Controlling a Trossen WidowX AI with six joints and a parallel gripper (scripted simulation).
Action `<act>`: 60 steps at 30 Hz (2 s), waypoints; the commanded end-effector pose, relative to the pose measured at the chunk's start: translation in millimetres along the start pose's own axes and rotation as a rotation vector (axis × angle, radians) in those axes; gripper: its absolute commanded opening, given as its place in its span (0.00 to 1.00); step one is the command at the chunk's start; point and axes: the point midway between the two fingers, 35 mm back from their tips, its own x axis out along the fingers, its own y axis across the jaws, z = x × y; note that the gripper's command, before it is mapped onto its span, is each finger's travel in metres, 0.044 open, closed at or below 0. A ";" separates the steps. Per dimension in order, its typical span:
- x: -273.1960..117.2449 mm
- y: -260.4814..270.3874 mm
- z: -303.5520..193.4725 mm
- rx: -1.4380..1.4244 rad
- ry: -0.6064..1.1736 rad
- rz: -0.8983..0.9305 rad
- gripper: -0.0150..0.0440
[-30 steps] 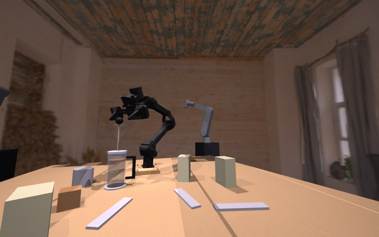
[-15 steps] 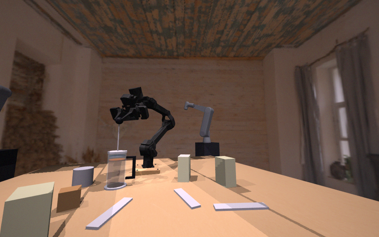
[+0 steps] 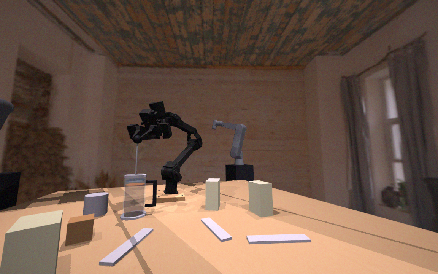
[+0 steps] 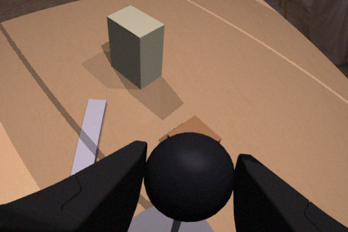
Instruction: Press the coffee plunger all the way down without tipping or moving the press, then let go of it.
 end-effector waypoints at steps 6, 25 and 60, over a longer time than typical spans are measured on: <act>9.7 -0.4 -16.0 0.006 0.013 -0.001 0.46; 26.3 -0.5 -40.9 0.006 0.013 -0.001 0.46; 61.0 0.7 -83.6 0.007 0.011 -0.001 0.46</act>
